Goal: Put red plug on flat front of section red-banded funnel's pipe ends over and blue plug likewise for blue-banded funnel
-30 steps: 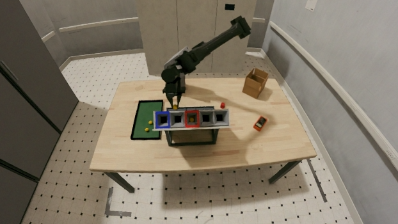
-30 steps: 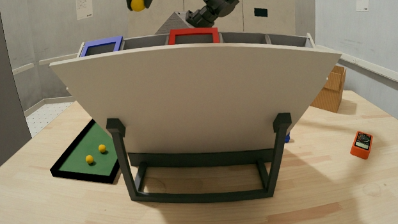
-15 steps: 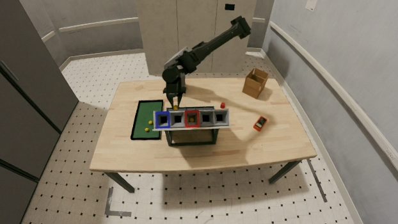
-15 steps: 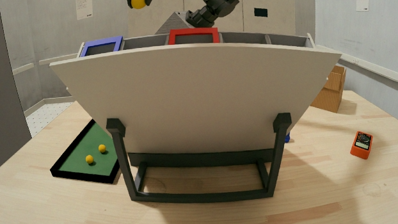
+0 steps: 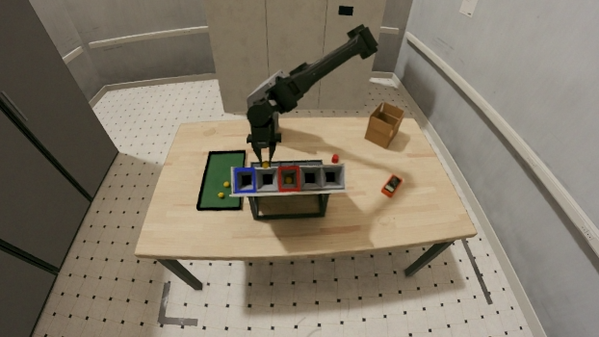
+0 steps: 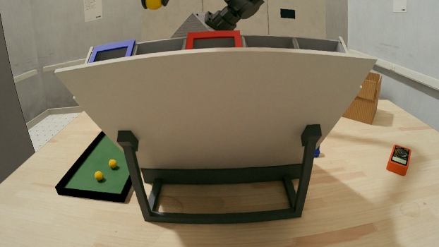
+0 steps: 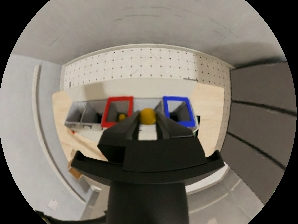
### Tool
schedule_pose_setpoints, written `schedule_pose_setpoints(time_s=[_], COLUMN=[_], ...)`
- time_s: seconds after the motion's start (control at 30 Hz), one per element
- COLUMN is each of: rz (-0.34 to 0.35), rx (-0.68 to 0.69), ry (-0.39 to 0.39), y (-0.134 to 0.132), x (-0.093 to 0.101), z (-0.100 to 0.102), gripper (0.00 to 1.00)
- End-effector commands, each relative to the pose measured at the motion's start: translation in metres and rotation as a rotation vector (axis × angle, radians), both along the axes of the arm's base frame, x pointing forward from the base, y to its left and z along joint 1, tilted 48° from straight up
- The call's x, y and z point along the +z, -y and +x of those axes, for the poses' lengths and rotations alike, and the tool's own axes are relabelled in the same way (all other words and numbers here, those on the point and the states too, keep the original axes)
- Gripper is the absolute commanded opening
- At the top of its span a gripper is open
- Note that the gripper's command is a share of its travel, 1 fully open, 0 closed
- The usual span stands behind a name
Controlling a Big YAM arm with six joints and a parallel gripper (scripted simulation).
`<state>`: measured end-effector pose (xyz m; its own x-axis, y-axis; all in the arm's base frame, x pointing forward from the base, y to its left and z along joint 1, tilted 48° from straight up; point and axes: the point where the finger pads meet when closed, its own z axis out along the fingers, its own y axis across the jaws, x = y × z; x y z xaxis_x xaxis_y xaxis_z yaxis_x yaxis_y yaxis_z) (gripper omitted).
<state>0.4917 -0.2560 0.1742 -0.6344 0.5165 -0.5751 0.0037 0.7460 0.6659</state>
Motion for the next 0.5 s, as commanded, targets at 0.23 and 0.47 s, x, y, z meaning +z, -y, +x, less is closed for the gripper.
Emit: schedule_pose_setpoints(time_s=[0.23, 0.47], rz=[-0.004, -0.004], rx=[0.0, -0.002], ry=[0.012, 0.011], y=[-0.01, -0.013], x=[-0.014, -0.02], z=[0.009, 0.01], gripper=[0.0, 0.0])
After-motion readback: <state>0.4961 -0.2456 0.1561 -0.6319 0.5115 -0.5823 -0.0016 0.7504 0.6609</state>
